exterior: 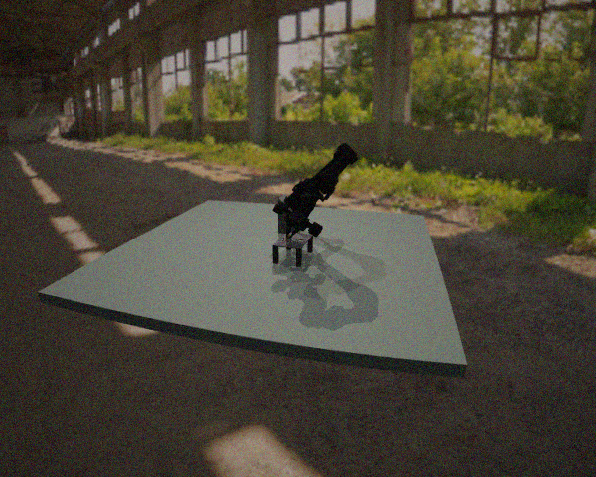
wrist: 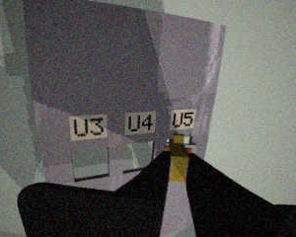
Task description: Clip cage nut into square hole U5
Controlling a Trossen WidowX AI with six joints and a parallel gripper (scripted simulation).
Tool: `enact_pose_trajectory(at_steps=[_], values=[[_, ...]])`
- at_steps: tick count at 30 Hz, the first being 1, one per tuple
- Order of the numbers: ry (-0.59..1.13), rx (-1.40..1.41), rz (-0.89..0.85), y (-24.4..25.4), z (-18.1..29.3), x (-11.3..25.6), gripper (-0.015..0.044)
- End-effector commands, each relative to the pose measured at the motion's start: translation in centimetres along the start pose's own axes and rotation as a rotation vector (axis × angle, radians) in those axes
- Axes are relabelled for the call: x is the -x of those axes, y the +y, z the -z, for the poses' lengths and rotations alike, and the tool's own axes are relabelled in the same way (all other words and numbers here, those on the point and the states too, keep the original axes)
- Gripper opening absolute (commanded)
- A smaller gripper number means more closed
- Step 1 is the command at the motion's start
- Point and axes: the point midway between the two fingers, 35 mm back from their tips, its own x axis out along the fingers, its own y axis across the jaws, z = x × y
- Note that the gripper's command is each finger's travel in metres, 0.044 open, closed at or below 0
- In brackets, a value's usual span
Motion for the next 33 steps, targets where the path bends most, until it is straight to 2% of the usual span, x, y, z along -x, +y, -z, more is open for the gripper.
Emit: enact_pose_trajectory(at_steps=[1,33], values=[[-0.005,-0.005,0.013,-0.01,-0.03,0.19,0.0026],[-0.005,-0.004,-0.033,-0.08,-0.04,0.14,0.0026]])
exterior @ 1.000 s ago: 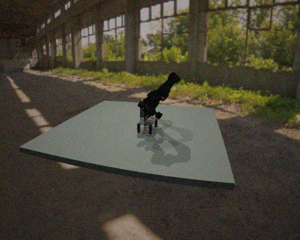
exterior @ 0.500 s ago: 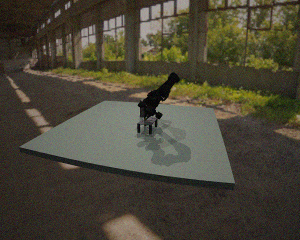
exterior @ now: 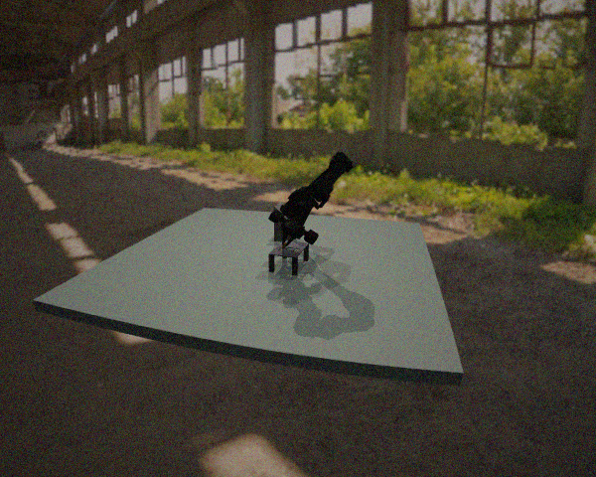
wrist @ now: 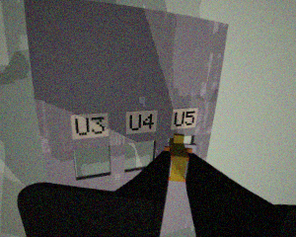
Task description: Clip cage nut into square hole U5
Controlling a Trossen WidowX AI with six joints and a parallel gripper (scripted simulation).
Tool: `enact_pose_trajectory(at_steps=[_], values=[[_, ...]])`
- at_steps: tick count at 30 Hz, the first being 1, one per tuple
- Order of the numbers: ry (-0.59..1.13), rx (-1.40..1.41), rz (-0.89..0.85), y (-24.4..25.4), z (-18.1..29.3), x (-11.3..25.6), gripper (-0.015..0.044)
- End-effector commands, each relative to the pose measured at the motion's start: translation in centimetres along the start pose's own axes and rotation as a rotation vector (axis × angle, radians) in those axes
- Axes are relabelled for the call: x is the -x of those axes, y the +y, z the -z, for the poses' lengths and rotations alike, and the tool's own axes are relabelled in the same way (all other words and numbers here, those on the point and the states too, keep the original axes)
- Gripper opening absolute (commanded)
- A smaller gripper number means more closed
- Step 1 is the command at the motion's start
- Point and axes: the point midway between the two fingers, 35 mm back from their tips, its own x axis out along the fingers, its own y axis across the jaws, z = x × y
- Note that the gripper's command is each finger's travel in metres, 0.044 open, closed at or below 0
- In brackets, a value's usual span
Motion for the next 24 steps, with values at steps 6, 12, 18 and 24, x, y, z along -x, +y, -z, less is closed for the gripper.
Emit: enact_pose_trajectory(at_steps=[6,12,18,24], values=[[-0.007,0.003,-0.023,-0.13,-0.11,0.15,0.0026],[-0.007,0.003,-0.035,-0.18,-0.11,0.14,0.0026],[-0.007,0.003,-0.045,-0.23,-0.13,0.11,0.0026],[-0.007,0.003,-0.045,-0.24,-0.13,0.10,0.0026]])
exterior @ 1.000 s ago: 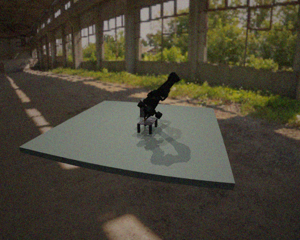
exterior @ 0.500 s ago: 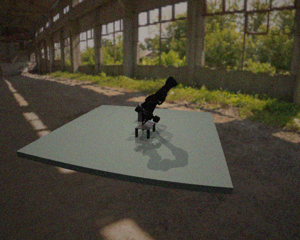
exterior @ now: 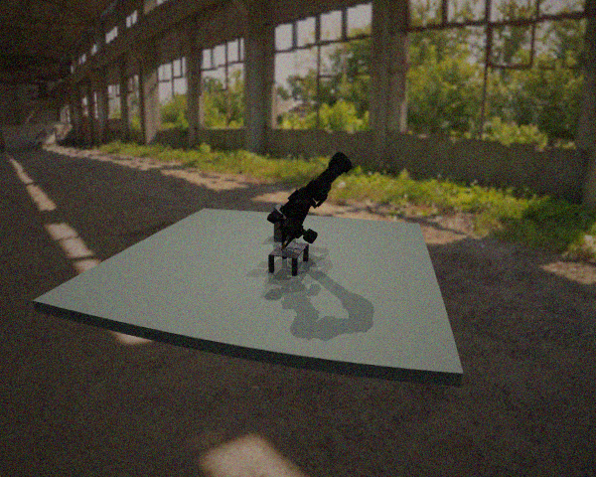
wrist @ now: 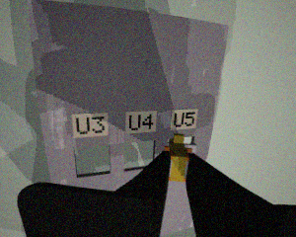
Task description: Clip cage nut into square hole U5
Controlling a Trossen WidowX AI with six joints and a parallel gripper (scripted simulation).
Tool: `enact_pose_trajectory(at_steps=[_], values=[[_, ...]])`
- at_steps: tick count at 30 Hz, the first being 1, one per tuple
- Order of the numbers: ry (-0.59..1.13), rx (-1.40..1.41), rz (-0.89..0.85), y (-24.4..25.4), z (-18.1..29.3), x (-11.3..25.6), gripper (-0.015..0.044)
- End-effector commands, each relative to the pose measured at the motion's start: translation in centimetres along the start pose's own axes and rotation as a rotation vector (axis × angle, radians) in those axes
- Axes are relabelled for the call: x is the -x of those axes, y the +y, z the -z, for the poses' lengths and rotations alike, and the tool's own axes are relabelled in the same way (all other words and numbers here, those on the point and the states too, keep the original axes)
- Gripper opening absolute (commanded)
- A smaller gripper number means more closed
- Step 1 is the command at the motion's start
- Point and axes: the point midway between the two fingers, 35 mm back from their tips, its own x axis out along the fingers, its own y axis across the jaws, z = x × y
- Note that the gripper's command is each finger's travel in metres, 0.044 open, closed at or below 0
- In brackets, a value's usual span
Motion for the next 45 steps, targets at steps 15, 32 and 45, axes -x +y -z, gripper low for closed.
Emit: enact_pose_trajectory(at_steps=[15,32,45], values=[[-0.003,0.003,-0.004,0.01,-0.05,-0.05,0.0026],[-0.003,0.003,-0.037,-0.12,-0.04,-0.10,0.0026],[-0.003,0.004,-0.053,-0.22,-0.05,-0.12,0.0026]])
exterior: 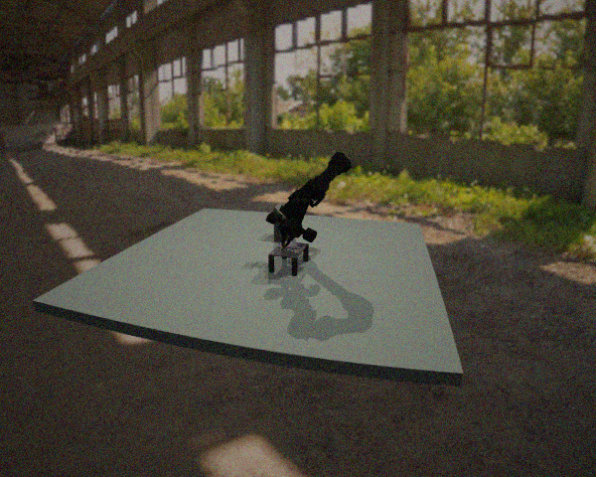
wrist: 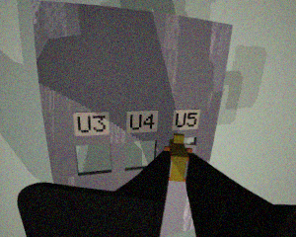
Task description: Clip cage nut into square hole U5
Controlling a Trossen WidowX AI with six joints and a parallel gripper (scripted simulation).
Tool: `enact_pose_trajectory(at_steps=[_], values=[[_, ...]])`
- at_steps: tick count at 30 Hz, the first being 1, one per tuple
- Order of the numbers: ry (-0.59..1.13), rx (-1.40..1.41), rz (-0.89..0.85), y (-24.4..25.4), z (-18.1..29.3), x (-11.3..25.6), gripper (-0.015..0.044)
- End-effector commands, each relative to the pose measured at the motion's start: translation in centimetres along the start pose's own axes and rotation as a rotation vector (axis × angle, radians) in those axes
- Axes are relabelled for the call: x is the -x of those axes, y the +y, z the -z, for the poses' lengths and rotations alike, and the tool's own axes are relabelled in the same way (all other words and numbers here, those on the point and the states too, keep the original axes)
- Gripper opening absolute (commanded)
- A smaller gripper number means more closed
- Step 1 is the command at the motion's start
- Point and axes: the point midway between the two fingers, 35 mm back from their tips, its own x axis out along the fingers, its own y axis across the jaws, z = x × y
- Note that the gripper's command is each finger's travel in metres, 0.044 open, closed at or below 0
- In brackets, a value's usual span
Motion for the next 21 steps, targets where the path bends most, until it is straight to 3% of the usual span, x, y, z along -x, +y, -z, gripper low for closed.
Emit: enact_pose_trajectory(at_steps=[1,21], values=[[-0.002,0.001,-0.012,-0.13,-0.07,-0.01,0.0026],[-0.001,0.002,-0.085,-0.51,-0.08,-0.10,0.0026]])
